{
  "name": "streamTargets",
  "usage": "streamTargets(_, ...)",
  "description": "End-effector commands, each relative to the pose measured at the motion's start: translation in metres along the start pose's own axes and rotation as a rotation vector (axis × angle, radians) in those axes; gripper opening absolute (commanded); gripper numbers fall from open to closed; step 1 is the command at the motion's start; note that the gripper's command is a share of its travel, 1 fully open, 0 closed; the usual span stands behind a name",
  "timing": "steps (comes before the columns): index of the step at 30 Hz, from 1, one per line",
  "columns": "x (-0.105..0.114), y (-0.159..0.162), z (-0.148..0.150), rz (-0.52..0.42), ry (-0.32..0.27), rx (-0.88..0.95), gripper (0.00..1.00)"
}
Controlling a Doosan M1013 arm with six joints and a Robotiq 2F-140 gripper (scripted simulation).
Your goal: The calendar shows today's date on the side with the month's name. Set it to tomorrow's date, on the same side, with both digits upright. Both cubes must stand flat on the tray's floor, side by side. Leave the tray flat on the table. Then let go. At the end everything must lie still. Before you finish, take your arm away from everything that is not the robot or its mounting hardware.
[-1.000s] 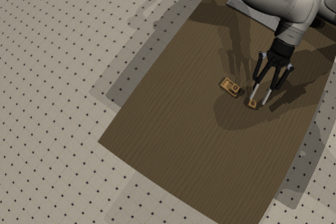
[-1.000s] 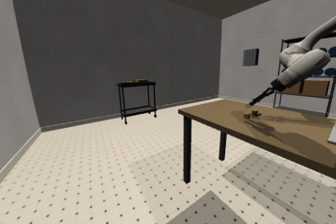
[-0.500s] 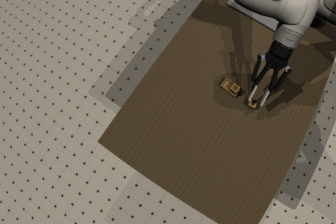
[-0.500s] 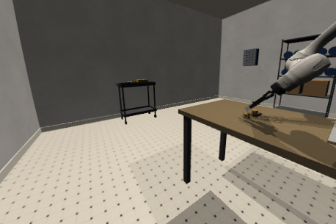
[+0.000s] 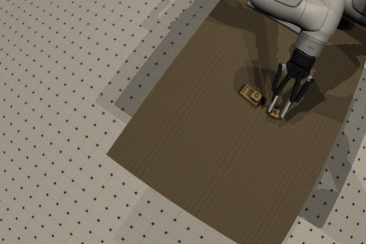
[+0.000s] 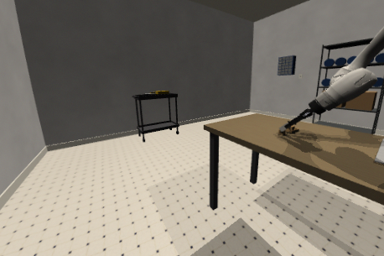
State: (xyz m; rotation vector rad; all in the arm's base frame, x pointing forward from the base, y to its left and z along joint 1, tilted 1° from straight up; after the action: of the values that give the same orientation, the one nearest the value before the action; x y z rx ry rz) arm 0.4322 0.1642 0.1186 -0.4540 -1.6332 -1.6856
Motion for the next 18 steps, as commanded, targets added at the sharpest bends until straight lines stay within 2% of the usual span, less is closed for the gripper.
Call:
streamTargets(1, -0.0051, -0.005, -0.0003, -0.002, -0.002, 0.0, 0.28)
streamTargets(18, -0.0143, -0.014, -0.0019, -0.002, -0.002, 0.0, 0.28)
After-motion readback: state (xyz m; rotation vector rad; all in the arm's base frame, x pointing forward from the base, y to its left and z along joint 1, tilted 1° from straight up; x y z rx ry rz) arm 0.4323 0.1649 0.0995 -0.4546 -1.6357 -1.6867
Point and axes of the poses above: the point where the finger pads meet when closed, its own x axis back along the fingers, its own z axis across the jaws, y = z × x, the point moved 10 cm from there along x, back along the fingers, and after that the axes turned 10 degrees about -x, right-handed, at the moved point
